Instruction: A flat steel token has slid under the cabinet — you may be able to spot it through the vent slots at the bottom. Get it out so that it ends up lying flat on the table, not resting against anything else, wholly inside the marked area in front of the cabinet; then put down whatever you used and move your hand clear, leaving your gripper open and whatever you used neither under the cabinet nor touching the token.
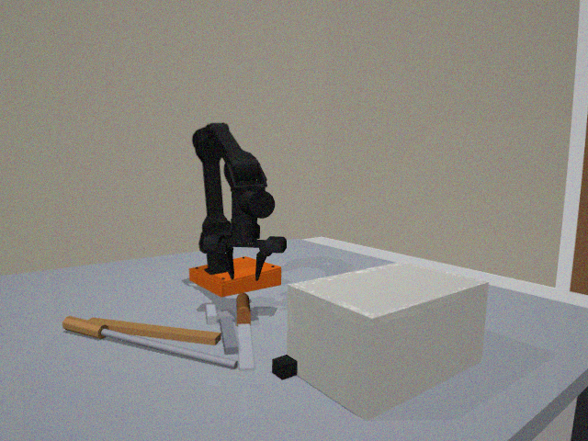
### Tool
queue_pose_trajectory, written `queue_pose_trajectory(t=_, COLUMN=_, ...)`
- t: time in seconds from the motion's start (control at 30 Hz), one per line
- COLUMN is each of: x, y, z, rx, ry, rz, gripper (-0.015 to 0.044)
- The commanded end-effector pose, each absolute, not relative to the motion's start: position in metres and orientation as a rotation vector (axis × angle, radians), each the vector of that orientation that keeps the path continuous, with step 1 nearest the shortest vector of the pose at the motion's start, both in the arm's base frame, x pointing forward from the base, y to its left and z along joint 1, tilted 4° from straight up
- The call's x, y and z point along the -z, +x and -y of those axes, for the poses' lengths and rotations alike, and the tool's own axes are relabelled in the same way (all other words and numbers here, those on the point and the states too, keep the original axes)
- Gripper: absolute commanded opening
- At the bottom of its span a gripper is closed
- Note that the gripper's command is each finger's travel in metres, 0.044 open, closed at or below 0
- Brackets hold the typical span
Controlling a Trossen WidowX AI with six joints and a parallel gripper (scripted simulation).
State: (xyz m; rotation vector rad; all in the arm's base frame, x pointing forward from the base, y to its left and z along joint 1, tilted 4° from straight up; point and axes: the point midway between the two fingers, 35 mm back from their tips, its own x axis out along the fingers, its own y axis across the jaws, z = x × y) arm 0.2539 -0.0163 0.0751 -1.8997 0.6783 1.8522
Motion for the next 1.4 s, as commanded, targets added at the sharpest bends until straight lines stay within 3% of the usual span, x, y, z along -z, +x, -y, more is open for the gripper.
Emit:
queue_pose_trajectory(t=0.0, x=-0.075, y=0.254, z=0.017, rx=-1.879, ry=-1.924, rz=-0.651, gripper=0.027)
queue_pose_trajectory(t=1.37, x=-0.05, y=0.255, z=0.023, rx=-2.028, ry=-2.06, rz=-0.454, gripper=0.027)
